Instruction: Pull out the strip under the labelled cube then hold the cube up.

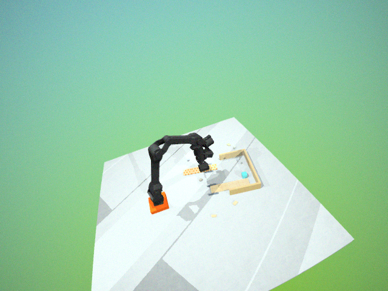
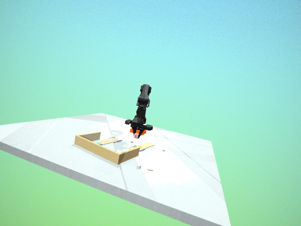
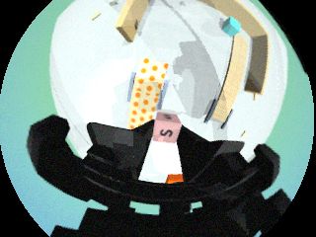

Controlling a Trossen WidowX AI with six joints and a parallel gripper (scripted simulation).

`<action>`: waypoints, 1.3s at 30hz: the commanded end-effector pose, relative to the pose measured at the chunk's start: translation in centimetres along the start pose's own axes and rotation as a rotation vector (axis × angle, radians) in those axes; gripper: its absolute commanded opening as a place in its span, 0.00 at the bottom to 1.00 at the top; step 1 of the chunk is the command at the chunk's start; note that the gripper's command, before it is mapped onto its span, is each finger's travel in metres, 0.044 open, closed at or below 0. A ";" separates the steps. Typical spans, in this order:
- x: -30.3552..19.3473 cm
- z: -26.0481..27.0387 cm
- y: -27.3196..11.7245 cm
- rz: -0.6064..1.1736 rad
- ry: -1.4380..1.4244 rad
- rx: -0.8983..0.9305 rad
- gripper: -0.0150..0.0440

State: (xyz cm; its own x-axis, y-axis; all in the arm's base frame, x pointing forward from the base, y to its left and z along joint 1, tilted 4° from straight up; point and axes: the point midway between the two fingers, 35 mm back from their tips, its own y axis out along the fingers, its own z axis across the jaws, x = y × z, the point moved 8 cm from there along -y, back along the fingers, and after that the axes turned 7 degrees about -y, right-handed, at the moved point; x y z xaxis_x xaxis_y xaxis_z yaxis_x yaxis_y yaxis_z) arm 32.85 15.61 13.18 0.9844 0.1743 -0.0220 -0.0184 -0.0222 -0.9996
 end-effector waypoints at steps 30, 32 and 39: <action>-5.2 -1.4 -3.1 0.006 0.000 -0.007 0.25; -5.2 -1.4 -3.1 0.006 0.000 -0.007 0.25; -5.2 -1.4 -3.1 0.006 0.000 -0.007 0.25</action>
State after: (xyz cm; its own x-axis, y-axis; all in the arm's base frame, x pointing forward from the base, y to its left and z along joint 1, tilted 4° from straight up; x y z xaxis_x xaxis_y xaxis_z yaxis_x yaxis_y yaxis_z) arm 28.01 13.42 16.41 0.9837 0.1776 -0.0291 -0.0250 -0.0255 -0.9994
